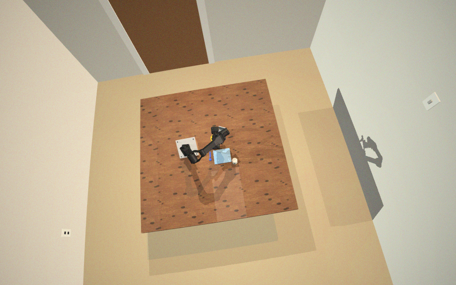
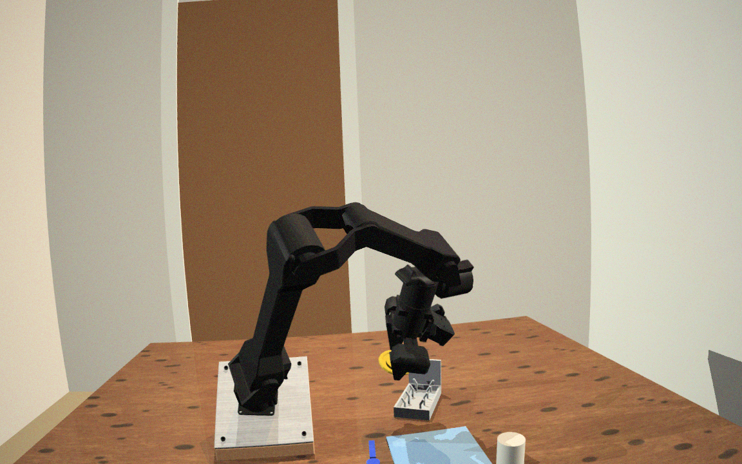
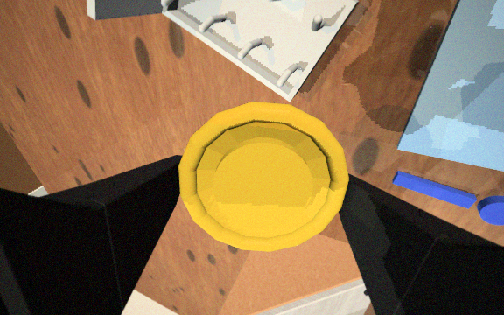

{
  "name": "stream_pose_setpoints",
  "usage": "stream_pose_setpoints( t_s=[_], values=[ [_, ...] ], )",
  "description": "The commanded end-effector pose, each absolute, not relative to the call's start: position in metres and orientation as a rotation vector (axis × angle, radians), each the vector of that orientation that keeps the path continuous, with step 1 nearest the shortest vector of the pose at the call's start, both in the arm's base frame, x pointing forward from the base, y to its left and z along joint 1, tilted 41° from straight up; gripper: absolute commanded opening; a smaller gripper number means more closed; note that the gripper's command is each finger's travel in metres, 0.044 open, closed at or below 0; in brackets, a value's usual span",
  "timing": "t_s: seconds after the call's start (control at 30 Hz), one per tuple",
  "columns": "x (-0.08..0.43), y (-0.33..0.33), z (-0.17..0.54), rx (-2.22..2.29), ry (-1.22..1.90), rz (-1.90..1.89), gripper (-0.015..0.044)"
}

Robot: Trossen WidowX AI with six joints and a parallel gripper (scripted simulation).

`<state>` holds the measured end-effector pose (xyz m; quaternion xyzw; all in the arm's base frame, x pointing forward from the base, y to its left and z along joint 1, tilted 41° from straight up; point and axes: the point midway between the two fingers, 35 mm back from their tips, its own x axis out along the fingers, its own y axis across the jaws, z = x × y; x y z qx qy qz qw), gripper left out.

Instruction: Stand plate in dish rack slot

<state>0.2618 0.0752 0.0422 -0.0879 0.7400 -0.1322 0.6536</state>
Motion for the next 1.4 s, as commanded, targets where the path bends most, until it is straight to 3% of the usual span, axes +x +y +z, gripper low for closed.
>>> stream_pose_setpoints(
  t_s=[0.0, 0.67, 1.37],
  values=[
    [0.26, 0.073, 0.034, -0.19, 1.708, -0.195, 0.0],
    [0.265, 0.059, 0.001, -0.166, 1.636, 0.371, 0.0],
    [0.272, 0.043, -0.013, -0.274, 1.224, 0.851, 0.0]
  ],
)
